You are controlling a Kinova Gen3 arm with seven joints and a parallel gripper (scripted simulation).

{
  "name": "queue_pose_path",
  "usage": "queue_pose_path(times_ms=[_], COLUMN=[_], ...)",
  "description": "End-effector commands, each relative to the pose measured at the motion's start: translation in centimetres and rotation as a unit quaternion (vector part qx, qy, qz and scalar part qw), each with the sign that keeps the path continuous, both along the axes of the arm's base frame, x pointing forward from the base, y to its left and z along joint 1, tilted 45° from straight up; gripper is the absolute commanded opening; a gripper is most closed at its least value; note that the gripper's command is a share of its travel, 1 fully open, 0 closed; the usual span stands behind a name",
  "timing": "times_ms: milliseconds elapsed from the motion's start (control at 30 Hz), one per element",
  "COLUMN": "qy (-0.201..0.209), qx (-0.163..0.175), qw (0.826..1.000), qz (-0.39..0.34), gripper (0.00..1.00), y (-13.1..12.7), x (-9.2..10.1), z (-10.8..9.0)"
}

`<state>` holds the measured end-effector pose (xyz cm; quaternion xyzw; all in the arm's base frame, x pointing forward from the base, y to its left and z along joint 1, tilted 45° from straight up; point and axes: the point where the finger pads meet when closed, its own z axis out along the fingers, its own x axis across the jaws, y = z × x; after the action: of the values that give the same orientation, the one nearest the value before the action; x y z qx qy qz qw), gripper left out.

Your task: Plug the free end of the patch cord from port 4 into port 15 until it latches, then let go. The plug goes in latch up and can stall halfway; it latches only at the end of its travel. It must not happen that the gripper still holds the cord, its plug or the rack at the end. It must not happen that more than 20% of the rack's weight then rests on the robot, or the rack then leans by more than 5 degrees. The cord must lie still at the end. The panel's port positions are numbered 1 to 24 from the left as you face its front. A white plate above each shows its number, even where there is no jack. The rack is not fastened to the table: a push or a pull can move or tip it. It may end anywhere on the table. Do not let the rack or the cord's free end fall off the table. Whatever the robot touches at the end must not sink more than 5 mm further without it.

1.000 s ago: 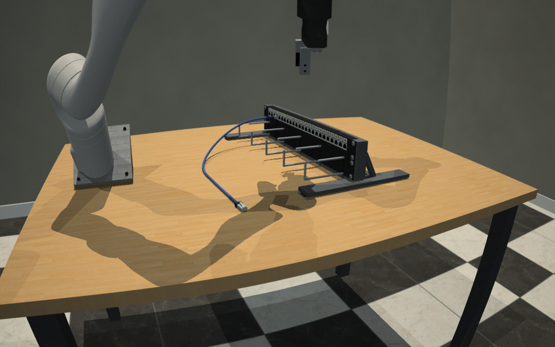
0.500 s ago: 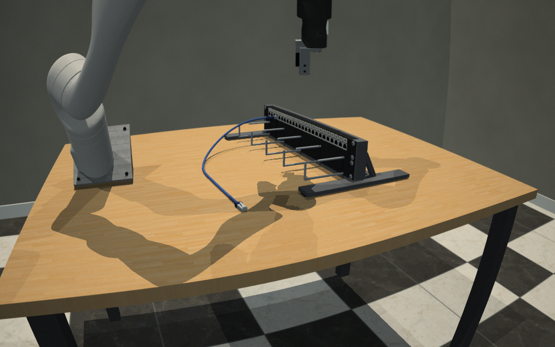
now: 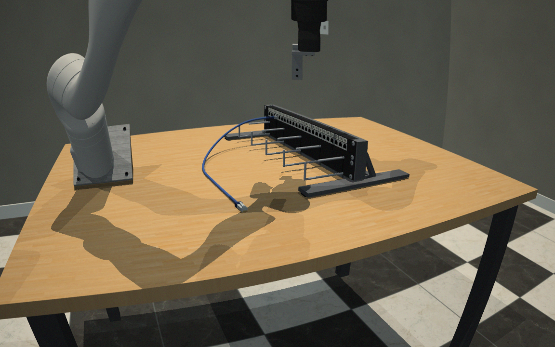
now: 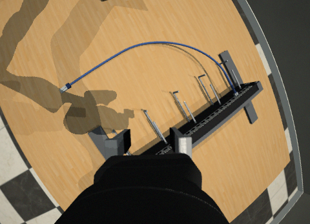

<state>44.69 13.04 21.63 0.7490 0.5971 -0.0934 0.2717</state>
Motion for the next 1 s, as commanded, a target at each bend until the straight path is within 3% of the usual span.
queue_pose_path(times_ms=[0,400,867,967], qy=[-0.012,-0.091,-0.209,-0.216], qx=[-0.001,-0.012,-0.021,-0.021], qw=[1.000,0.986,0.925,0.920], qz=[-0.016,-0.143,-0.317,-0.326], gripper=[1.00,1.00,1.00,1.00], y=[-0.4,-4.7,-11.5,-11.9], x=[-0.9,-4.7,-10.5,-10.9], z=[0.5,1.7,2.7,2.7])
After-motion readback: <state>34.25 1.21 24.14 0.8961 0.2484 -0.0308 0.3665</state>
